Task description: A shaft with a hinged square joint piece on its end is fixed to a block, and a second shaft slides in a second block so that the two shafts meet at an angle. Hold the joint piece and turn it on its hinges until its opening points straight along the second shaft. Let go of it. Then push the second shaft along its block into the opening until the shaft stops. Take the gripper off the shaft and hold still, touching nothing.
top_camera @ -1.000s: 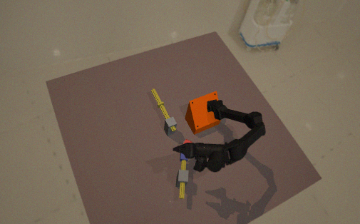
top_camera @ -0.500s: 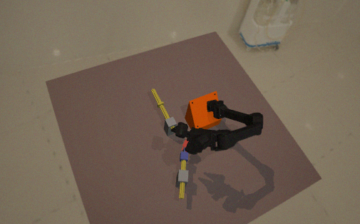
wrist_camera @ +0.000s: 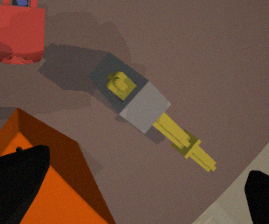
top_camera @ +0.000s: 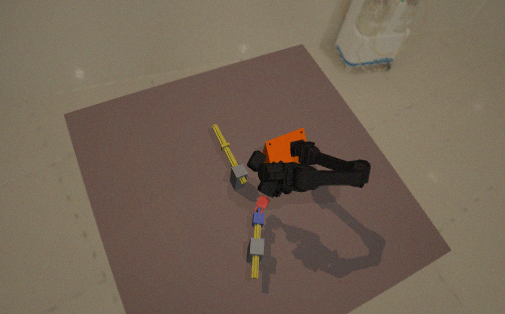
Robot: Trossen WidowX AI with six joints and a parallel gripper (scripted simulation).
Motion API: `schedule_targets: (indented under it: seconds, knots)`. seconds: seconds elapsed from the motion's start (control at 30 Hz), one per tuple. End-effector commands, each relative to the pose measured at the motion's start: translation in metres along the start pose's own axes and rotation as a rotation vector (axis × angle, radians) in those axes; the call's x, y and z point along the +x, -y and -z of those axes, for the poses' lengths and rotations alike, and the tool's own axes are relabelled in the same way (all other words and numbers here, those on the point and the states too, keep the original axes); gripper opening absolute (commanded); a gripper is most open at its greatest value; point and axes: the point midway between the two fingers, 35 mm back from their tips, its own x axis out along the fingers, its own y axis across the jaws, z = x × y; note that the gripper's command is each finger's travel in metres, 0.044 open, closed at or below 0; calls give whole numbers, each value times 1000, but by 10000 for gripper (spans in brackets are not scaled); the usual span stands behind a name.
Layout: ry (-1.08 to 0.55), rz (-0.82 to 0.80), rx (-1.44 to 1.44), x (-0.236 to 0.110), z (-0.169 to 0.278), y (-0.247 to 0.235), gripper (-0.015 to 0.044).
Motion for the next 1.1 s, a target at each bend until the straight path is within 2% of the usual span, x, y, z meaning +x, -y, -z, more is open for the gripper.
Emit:
schedule_targets:
  seconds: [0.0,0.57,0.83,1.07]
  knots:
    - [3,-85,87,9,14,-10,440]
    - [78,-449,503,30,56,-62,440]
    - [77,-464,538,31,57,-64,440]
    - [14,-480,723,32,56,-65,440]
